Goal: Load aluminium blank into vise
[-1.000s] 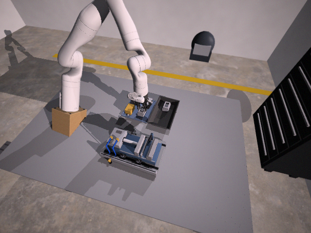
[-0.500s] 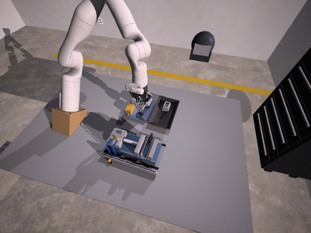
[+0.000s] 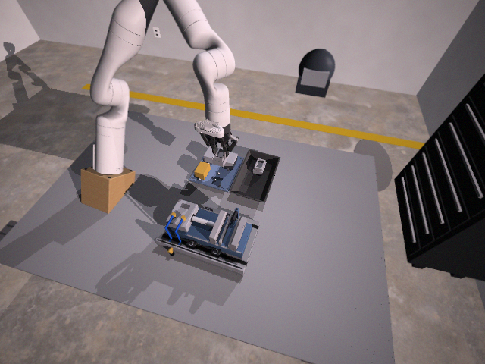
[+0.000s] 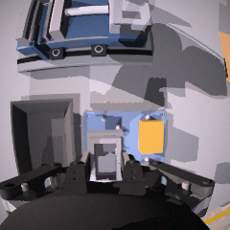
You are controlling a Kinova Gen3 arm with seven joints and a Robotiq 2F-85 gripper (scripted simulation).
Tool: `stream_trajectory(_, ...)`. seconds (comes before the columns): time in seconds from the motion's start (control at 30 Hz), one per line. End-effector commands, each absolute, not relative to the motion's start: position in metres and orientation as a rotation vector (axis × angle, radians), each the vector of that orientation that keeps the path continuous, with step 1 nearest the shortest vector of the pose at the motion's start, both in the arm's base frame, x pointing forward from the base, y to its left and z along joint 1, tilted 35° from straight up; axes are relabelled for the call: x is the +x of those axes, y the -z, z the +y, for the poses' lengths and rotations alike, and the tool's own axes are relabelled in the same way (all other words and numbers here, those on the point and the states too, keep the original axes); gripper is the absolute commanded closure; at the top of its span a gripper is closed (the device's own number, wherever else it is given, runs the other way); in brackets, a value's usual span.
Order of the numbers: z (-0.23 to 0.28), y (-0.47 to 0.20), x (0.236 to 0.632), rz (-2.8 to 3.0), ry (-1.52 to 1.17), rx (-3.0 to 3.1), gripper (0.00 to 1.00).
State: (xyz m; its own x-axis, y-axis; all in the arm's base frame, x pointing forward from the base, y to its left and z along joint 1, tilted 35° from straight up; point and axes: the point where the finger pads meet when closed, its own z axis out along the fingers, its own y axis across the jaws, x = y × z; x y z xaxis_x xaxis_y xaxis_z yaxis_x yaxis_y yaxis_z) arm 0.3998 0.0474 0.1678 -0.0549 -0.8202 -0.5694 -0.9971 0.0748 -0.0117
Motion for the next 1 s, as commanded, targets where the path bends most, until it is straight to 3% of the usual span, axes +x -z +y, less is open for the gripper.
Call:
stream_trajectory(0.0,0.045,-0.171,0.401,1.929,-0.539,-1.794,1.0)
stream_trajectory(0.43,0.044,-0.172,0.412,1.926,-0.54,-1.793,1.0)
stream_trajectory(0.97,0.035,-0.173,0.484,1.919,-0.543,-1.791,1.0)
